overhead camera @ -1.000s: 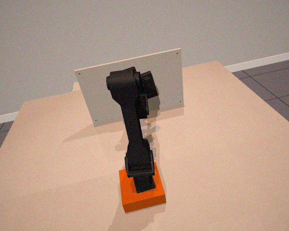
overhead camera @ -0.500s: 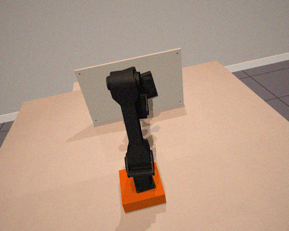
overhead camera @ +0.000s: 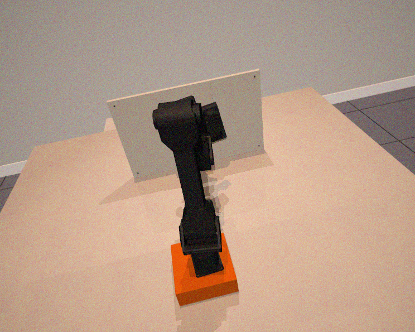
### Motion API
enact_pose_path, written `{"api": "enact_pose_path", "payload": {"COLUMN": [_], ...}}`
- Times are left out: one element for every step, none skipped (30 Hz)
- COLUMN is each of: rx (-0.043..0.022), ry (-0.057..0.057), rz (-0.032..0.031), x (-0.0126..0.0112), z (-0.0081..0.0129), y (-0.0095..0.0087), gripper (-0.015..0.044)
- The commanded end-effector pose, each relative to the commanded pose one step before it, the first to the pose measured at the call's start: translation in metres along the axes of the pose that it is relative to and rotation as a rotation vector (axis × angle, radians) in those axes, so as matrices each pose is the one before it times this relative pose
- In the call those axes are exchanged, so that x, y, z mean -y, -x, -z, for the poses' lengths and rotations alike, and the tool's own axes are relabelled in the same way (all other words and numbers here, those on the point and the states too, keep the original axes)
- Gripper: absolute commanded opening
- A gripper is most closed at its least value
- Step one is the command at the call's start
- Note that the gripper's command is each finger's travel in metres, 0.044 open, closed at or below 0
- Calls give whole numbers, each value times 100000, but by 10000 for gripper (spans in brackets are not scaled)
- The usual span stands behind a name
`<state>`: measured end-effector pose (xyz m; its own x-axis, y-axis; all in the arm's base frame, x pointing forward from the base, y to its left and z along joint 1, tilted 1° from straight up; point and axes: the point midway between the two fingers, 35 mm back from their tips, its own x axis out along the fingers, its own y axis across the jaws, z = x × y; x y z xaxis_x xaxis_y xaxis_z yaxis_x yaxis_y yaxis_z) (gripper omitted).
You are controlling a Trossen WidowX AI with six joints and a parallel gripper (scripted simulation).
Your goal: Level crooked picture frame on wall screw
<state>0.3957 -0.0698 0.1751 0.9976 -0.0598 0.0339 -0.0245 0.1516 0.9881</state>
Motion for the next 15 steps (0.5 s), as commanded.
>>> {"api": "enact_pose_path", "payload": {"rx": [434, 0, 0, 0, 0, 0, 0, 0, 0, 0, 0, 0, 0, 0, 0], "ry": [268, 0, 0, 0, 0, 0, 0, 0, 0, -1, -1, -1, -1, -1, -1], "rz": [-320, 0, 0, 0, 0, 0, 0, 0, 0, 0, 1, 1, 1, 0, 0], "x": [-142, 0, 0, 0, 0, 0, 0, 0, 3, 5, 4, 1, -4, -8, -12], "z": [-101, 0, 0, 0, 0, 0, 0, 0, 3, 7, 10, 13, 12, 10, 9], "y": [-72, 0, 0, 0, 0, 0, 0, 0, 2, 4, 6, 8, 7, 6, 5], "gripper": [73, 67, 40, 14, 0, 0, 0, 0, 0, 0, 0, 0, 0, 0, 0]}}
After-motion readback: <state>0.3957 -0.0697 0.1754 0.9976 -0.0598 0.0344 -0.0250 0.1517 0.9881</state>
